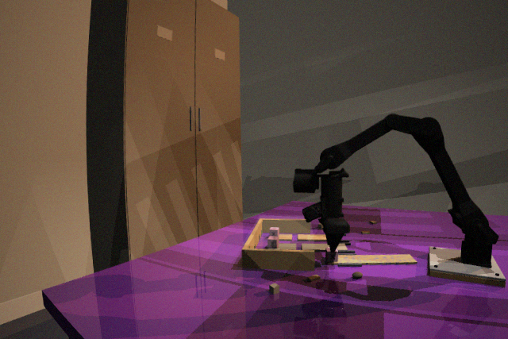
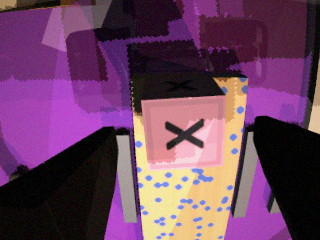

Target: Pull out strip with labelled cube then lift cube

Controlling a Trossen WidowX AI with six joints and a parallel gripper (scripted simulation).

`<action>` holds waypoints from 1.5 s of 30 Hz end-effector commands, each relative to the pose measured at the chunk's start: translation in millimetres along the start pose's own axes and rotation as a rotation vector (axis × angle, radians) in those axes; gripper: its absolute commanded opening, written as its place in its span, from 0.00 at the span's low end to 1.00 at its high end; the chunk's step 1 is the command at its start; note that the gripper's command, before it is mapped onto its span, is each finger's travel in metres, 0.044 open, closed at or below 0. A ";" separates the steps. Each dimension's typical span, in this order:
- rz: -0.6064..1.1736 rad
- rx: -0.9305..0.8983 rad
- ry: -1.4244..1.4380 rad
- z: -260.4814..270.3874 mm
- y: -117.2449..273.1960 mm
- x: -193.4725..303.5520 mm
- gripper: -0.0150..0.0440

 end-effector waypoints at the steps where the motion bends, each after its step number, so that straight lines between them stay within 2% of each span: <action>1: 0.004 0.000 -0.006 0.4 -9.2 0.7 0.68; 17: 0.004 0.000 -0.006 0.9 -27.7 2.1 0.68; 21: 0.002 -0.001 0.000 0.5 -24.9 1.5 0.50; 28: 0.002 -0.001 0.000 0.5 -24.9 1.5 0.42; 32: 0.003 -0.001 0.000 1.5 -22.9 3.5 0.25; 45: 0.007 -0.002 -0.005 22.1 11.4 46.6 0.25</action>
Point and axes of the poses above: the point midway between the two fingers, 35 mm back from their tips, its own y axis back along the fingers, its own z axis across the jaws, x = y × z, the point moved 10 cm from there along y, back along the fingers, and after that the axes turned 13 degrees about y, right-handed, at the moved point
